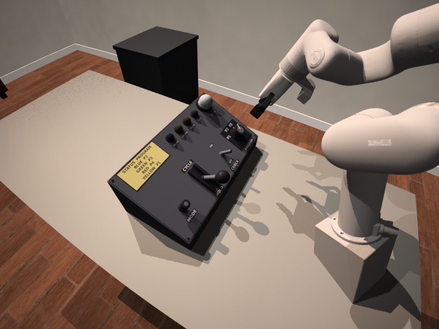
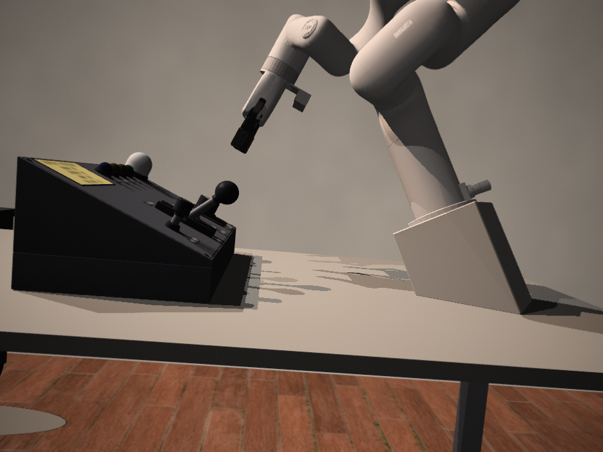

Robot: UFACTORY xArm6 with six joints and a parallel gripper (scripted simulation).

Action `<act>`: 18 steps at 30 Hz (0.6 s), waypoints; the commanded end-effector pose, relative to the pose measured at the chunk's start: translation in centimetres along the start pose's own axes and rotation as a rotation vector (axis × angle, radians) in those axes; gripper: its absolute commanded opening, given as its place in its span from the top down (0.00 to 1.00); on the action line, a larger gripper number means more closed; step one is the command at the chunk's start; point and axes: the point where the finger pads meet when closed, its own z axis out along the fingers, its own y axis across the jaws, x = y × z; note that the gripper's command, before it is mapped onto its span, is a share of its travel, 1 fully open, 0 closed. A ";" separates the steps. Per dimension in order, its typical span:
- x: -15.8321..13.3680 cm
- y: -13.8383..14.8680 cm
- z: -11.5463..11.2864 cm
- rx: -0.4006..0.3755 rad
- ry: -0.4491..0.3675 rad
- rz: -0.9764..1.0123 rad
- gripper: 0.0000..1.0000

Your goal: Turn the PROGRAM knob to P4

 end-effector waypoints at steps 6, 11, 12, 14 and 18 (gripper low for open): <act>-0.1 -0.1 0.6 0.001 -0.002 -0.001 0.24; -0.1 -0.1 1.5 0.001 -0.002 -0.001 0.24; -0.1 -0.1 1.8 0.001 -0.002 -0.001 0.24; -0.1 -0.1 2.4 0.001 -0.002 -0.001 0.24; -0.1 -0.1 3.9 0.001 -0.002 -0.001 0.24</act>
